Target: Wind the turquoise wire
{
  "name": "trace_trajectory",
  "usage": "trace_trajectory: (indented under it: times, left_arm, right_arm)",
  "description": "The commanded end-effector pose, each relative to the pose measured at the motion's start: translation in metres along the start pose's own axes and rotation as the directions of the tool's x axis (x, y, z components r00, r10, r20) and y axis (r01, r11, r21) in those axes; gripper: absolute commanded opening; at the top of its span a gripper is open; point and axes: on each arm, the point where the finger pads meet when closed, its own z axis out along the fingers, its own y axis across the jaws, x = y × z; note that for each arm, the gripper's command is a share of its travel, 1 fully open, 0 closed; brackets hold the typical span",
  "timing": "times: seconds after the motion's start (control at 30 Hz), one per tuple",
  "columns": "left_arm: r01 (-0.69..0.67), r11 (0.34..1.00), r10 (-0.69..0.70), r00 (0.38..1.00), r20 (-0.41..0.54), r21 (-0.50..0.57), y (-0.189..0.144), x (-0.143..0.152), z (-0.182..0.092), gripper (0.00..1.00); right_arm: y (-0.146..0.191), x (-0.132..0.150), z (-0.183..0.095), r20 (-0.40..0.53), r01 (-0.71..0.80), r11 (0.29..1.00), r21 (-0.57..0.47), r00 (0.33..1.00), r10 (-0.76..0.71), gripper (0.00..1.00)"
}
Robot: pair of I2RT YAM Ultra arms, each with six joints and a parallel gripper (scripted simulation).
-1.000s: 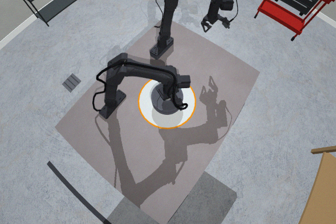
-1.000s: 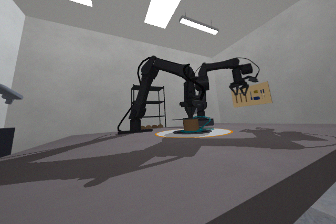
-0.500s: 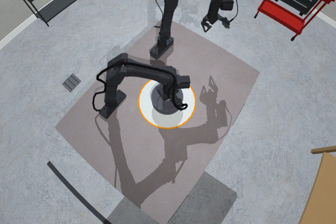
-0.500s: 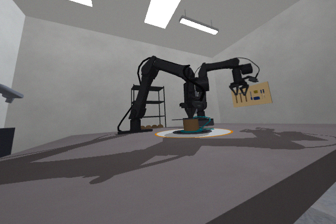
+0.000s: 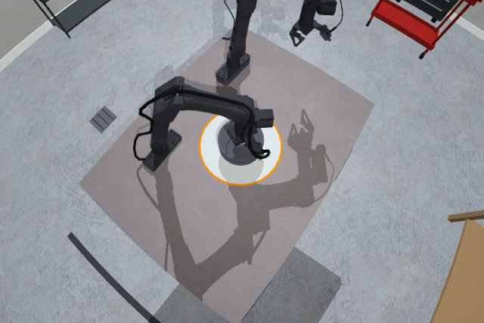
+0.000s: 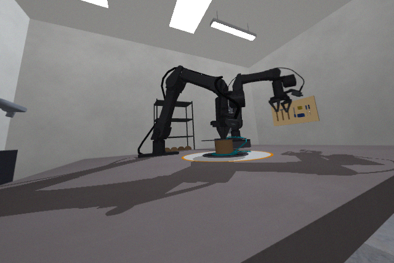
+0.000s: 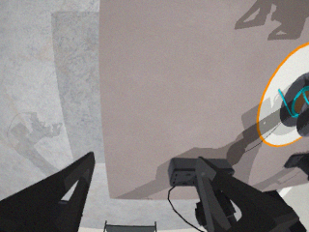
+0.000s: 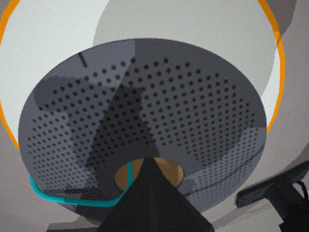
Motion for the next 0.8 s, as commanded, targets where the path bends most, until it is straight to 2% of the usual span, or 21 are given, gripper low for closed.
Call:
trace_trajectory:
  times: [0.0,0.17,0.33,0.4,0.5,0.6,0.77]
  left_arm:
    - [-0.004,0.999,0.006,0.999,0.043,-0.043,0.0009,-0.006,-0.0178,1.0]
    - [-0.004,0.999,0.006,0.999,0.043,-0.043,0.0009,-0.006,-0.0178,1.0]
    - [-0.004,0.999,0.006,0.999,0.043,-0.043,0.0009,-0.006,-0.0178,1.0]
    - [-0.004,0.999,0.006,0.999,0.043,-0.043,0.0009,-0.006,-0.0178,1.0]
    - [-0.004,0.999,0.006,0.999,0.043,-0.043,0.0009,-0.006,-0.0178,1.0]
    - [-0.004,0.999,0.006,0.999,0.043,-0.043,0.0009,-0.006,-0.0178,1.0]
    - [-0.004,0.999,0.006,0.999,0.043,-0.043,0.0009,-0.006,-0.0178,1.0]
  right_arm:
    - [0.0058,-0.0007,-0.0111,0.019,-0.003,0.999,-0.036,1.0,0.003,0.0]
    - [0.0058,-0.0007,-0.0113,0.018,-0.032,0.999,-0.037,0.999,0.032,0.0]
    - [0.0058,-0.0007,-0.0113,0.011,-0.225,0.974,-0.039,0.974,0.226,0.0]
    - [0.0058,-0.0007,-0.0113,0.011,-0.225,0.974,-0.039,0.974,0.226,0.0]
    - [0.0058,-0.0007,-0.0113,0.004,-0.399,0.916,-0.041,0.917,0.399,0.0]
    - [0.0058,-0.0007,-0.0113,-0.004,-0.559,0.828,-0.041,0.829,0.56,0.0]
    - [0.0058,-0.0007,-0.0113,-0.012,-0.71,0.703,-0.039,0.704,0.71,0.0]
